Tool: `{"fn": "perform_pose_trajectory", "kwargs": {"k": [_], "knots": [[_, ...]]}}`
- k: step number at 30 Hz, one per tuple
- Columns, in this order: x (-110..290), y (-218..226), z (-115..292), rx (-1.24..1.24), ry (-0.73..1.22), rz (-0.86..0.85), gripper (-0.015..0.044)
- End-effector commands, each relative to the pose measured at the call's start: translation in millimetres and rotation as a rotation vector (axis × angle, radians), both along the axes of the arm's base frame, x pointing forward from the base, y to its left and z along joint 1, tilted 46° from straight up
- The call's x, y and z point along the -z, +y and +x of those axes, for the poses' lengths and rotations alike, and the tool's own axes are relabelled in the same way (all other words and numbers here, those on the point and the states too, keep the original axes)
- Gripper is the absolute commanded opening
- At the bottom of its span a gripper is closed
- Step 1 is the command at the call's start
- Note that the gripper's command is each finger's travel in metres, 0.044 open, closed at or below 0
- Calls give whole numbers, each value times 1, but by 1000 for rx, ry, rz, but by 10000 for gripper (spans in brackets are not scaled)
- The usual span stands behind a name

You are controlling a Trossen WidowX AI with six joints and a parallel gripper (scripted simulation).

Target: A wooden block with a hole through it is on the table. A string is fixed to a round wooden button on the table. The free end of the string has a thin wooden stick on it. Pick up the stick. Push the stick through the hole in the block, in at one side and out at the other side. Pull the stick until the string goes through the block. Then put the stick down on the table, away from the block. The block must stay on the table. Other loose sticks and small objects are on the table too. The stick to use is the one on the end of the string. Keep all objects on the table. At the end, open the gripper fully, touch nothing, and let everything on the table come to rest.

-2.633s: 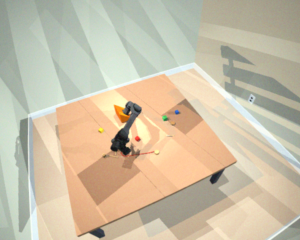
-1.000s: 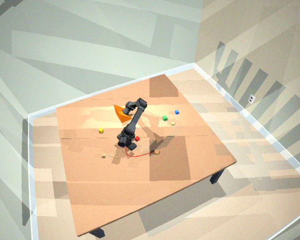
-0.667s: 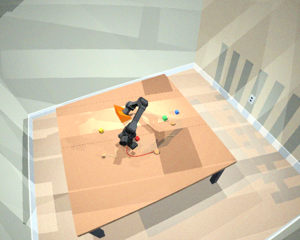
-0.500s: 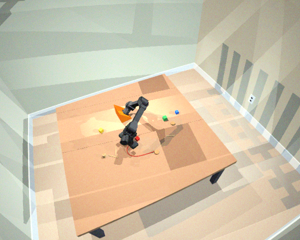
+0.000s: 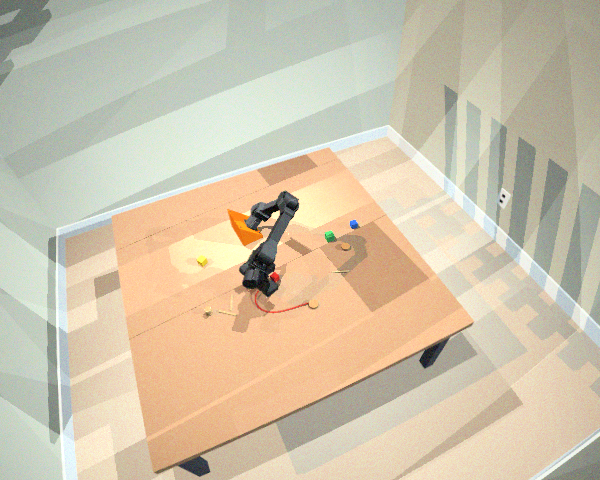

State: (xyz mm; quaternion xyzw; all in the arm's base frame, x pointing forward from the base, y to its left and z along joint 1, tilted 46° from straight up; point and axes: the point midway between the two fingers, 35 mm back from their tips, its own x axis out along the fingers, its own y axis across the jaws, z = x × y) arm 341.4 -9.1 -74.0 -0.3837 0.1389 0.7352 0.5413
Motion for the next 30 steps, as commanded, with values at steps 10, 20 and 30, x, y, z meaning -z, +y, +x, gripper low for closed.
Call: {"fn": "perform_pose_trajectory", "kwargs": {"k": [10,20,30], "knots": [[-9,10,-8,4,7,7,0],[-17,18,-13,4,8,7,0],[-24,25,-18,4,8,8,0]]}}
